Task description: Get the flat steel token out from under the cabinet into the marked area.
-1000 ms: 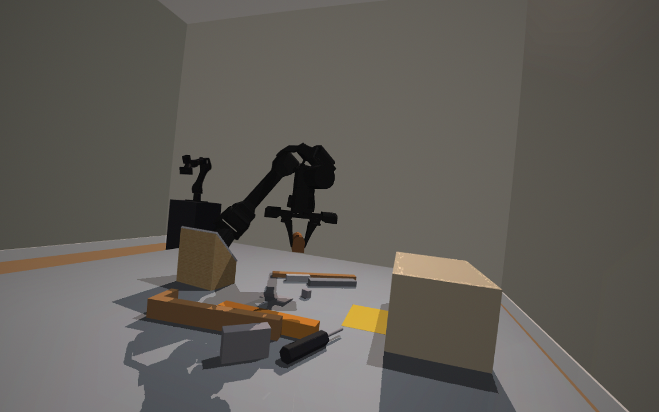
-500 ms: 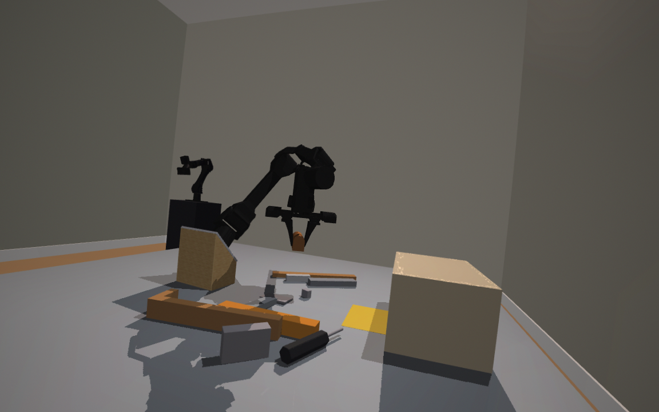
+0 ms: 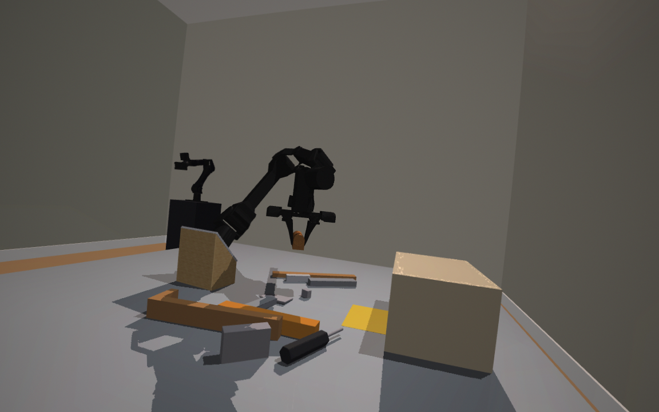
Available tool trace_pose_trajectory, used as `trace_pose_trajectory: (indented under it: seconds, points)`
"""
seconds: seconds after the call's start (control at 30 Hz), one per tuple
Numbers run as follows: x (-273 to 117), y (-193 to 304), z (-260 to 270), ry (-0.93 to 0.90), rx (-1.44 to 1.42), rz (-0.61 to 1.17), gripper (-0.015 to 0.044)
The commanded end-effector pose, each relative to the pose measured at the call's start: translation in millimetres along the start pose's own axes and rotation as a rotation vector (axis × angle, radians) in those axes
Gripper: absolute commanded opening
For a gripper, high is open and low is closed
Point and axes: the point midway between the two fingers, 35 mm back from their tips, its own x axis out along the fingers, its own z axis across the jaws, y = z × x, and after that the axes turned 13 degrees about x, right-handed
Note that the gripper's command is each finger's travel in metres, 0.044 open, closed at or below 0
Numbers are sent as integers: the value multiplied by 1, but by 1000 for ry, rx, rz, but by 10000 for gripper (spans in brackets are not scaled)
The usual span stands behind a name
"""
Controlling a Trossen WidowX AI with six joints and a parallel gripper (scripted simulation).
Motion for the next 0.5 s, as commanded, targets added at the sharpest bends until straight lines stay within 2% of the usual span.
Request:
trace_pose_trajectory:
  seconds: [0.0,0.47]
  points:
    - [0,-7,1,6,11,-11,0]
    - [0,-24,4,5,11,-12,0]
